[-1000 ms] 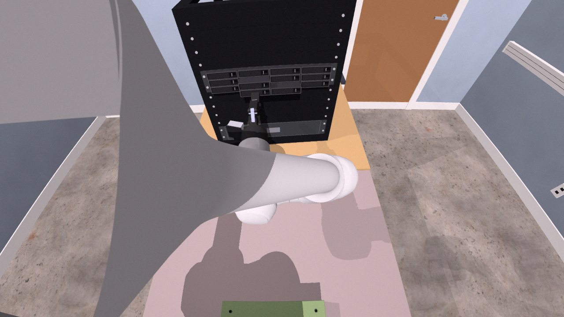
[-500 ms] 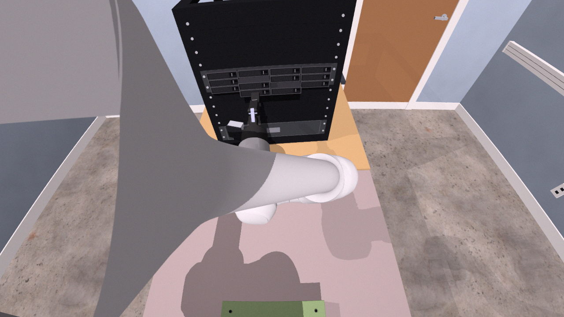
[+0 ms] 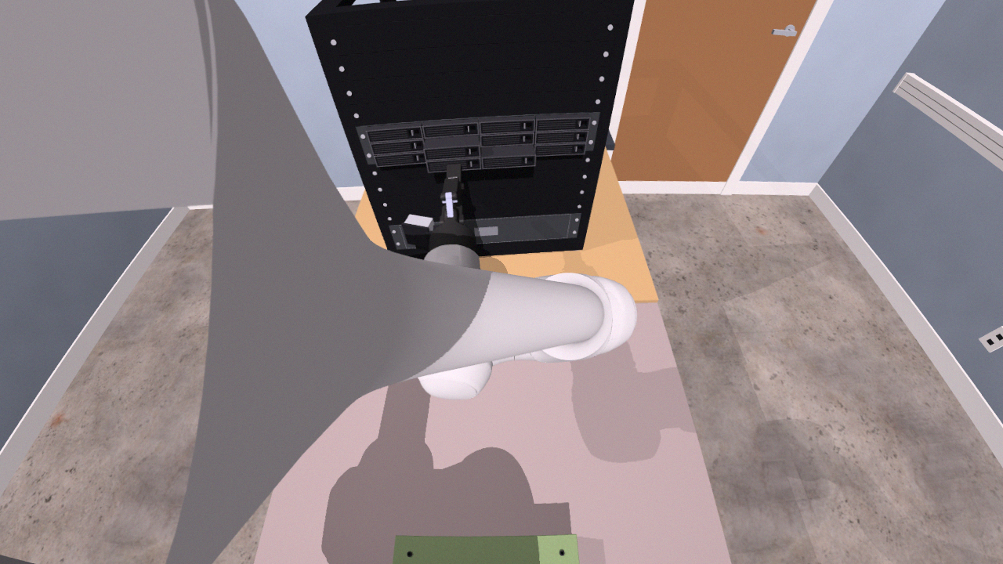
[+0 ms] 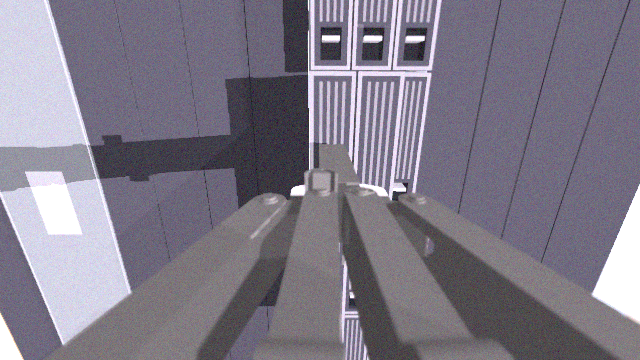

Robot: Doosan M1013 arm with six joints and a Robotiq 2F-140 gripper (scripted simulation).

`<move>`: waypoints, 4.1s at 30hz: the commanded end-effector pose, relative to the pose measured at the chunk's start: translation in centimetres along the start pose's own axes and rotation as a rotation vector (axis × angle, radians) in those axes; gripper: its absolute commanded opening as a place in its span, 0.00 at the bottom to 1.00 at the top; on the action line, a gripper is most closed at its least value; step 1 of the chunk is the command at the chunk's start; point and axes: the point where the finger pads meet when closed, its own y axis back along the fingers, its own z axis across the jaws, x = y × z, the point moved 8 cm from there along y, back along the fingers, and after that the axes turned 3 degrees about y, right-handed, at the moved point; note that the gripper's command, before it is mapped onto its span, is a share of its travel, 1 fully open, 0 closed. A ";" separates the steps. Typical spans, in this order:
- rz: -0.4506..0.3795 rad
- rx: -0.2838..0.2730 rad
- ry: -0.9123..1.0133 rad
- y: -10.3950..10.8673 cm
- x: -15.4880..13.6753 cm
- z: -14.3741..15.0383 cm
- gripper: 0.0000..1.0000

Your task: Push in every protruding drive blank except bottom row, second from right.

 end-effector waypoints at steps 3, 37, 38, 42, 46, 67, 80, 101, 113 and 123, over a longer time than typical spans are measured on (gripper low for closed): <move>-0.001 -0.001 0.002 -0.1 -0.1 0.2 0.10; -0.001 -0.001 0.002 -2.1 0.1 0.0 0.10; -0.001 -0.001 0.002 -2.1 0.1 0.0 0.10; -0.001 -0.001 0.002 -2.1 0.1 0.0 0.10; -0.001 -0.001 0.002 -2.5 0.1 0.0 0.10; -0.001 -0.001 0.002 -3.3 0.1 0.0 0.10; -0.001 -0.001 0.002 -3.5 0.1 0.0 0.10; -0.001 -0.001 0.002 -3.9 0.1 0.0 0.10; -0.001 -0.001 0.002 -4.0 0.1 0.0 0.10; -0.001 -0.001 0.002 -4.3 0.1 0.0 0.10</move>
